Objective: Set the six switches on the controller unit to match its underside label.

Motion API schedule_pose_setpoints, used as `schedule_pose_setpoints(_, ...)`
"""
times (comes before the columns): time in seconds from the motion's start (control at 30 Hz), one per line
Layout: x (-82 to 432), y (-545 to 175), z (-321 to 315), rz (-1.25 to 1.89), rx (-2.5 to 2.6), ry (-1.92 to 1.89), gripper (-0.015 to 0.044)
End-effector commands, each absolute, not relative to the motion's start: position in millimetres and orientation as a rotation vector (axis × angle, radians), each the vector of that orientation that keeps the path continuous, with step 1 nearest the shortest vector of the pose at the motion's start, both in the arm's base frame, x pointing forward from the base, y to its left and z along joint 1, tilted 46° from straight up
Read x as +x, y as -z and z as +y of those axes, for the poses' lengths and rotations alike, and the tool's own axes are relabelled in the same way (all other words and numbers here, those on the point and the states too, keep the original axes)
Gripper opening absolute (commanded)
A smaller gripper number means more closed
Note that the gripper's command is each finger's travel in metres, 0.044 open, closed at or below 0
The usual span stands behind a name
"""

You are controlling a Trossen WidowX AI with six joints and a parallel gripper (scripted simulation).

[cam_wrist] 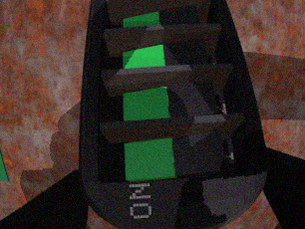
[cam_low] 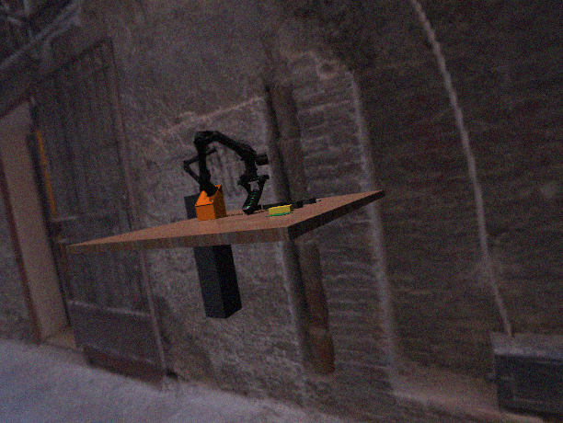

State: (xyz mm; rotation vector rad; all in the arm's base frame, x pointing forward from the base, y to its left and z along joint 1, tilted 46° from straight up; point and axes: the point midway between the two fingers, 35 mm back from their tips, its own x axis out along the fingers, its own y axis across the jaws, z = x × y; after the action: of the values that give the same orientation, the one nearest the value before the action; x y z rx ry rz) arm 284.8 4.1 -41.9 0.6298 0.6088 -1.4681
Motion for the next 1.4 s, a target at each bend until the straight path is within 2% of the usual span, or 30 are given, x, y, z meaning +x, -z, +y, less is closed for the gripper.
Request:
schedule_pose_setpoints(0.0,283.4,46.0,-0.3,0.6,0.626,1.485,0.0338)
schedule_pose_setpoints(1.37,283.8,77.3,-0.8,0.6,0.626,1.485,0.0338)
